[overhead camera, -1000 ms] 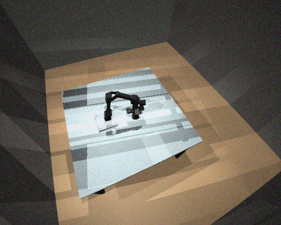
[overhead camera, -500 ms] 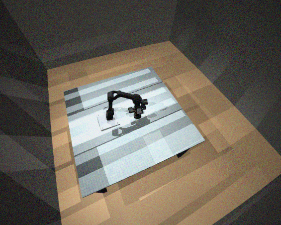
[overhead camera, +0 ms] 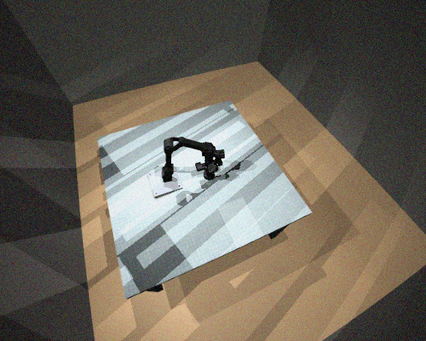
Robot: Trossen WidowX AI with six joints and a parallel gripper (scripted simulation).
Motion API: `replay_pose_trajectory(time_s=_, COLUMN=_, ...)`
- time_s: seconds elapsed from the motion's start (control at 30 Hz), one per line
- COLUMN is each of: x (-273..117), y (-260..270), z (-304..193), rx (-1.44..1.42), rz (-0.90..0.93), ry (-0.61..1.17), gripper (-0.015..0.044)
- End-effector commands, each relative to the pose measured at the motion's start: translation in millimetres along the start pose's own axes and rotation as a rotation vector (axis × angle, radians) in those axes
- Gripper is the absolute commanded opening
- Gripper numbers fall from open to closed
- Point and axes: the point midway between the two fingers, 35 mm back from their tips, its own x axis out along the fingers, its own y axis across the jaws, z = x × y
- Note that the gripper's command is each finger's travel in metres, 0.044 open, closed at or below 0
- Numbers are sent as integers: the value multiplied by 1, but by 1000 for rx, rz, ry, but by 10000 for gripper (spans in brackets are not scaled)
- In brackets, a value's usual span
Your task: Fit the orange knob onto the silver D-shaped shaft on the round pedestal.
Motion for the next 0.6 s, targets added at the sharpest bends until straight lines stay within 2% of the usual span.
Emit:
replay_pose_trajectory(time_s=0.0, x=0, y=1, z=0, rx=-30, rz=1, ry=1, gripper=0)
replay_pose_trajectory(time_s=0.57, x=6, y=3, z=1, rx=75, rz=1, ry=1, gripper=0)
